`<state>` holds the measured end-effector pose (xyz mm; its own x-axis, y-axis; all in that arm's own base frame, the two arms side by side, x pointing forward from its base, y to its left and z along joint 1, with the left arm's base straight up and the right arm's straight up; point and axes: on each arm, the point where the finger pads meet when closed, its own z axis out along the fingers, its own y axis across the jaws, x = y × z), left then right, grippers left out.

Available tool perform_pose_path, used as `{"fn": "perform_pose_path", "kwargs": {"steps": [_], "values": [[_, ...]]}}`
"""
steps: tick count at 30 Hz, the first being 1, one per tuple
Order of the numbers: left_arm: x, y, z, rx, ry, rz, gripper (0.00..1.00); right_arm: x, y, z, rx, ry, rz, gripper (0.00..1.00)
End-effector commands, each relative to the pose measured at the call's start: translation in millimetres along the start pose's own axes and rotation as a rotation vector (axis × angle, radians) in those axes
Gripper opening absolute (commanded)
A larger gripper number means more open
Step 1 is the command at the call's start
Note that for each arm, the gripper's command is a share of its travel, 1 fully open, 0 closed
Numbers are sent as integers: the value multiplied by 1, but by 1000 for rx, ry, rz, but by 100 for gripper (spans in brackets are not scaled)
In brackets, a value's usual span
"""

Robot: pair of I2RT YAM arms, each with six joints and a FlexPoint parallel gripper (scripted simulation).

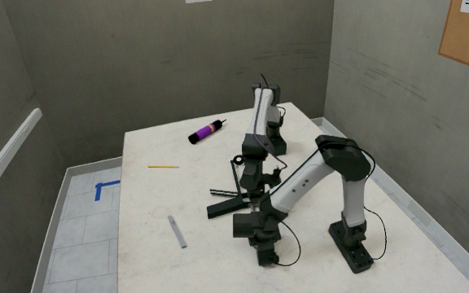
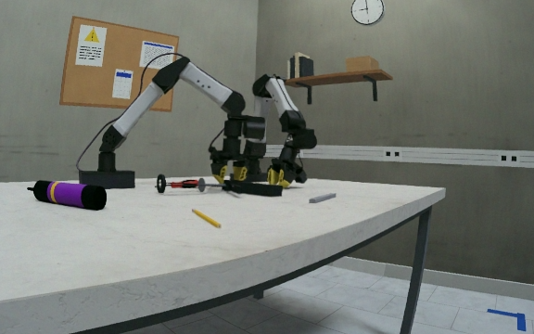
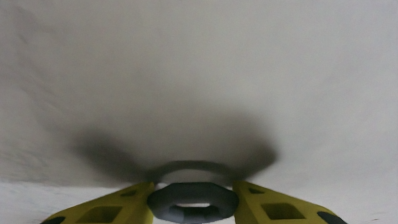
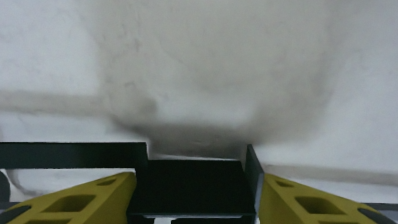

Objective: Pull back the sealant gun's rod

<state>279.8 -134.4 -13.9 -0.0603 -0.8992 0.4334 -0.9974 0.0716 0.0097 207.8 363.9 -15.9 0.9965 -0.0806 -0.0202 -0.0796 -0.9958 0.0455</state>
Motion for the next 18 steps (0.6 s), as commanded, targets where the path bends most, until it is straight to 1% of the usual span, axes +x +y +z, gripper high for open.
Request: {"fn": "perform_pose_path", "kwargs": {"steps": [1, 2, 4, 5, 6, 10, 15, 17, 18], "values": [[-37, -7, -20, 43, -138, -12, 27, -10, 66, 13, -252, -30, 31, 47], [-40, -6, -17, 29, -134, -16, 27, -10, 65, 12, -245, -28, 30, 47], [-41, -9, -20, 35, -121, -7, 27, -10, 62, 12, -228, -25, 29, 47], [-41, -9, -20, 35, -114, -5, 27, -8, 59, 4, -199, -14, 29, 47], [-42, -10, -21, 35, -108, -3, 27, -8, 57, 3, -188, -11, 29, 47], [-42, -10, -22, 35, -95, 1, 27, -7, 55, 2, -169, -7, 28, 47], [-45, -8, -19, 12, -52, 8, 27, -4, 46, 0, -104, 6, 27, 47], [-44, -7, -21, 5, -11, 17, 27, -5, 47, 3, -108, 3, 27, 47], [-43, -6, -23, 1, 24, 24, 27, -4, 45, -1, -92, 8, 26, 47]]}}
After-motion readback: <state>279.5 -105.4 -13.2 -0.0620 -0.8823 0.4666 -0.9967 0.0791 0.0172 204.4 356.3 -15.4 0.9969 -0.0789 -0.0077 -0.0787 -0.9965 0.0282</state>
